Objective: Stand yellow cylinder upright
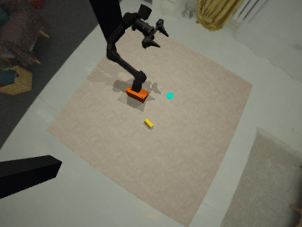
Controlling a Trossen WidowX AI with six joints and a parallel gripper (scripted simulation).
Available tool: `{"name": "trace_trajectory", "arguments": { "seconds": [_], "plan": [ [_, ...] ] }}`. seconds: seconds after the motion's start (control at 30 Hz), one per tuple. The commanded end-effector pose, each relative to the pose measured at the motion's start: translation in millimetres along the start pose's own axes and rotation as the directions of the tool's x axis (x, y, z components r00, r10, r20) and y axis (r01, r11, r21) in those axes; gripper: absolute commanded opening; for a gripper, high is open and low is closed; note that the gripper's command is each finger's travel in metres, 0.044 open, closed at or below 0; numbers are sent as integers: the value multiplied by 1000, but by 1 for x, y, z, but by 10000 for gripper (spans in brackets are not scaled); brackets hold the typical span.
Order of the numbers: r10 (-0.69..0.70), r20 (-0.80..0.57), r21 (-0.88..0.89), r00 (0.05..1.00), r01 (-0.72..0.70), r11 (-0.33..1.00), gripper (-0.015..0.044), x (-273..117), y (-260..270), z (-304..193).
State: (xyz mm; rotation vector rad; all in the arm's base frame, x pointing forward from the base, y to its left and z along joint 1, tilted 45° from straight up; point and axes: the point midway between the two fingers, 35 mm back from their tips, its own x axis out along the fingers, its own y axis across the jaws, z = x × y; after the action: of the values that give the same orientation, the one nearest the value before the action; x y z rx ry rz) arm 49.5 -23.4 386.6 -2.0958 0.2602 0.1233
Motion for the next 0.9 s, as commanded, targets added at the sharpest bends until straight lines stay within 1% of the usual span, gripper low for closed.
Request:
{"name": "trace_trajectory", "arguments": {
  "seconds": [0.0,0.07,0.1,0.27,0.4,0.5,0.63,0.77,0.87],
  "plan": [
    [7,2,4,1000,-7,1000,374,2,0,0],
    [63,18,39,998,-63,997,321,17,-3,2],
    [105,30,66,994,-107,992,309,28,-5,3],
    [310,97,215,946,-323,922,309,87,-1,4],
    [456,159,341,875,-483,807,309,134,15,3],
    [551,213,434,807,-583,686,309,166,33,0],
    [650,295,549,700,-681,484,309,205,67,-5],
    [714,388,643,583,-726,244,309,237,108,-10],
    [737,463,692,493,-720,48,309,256,144,-12]
  ]
}}
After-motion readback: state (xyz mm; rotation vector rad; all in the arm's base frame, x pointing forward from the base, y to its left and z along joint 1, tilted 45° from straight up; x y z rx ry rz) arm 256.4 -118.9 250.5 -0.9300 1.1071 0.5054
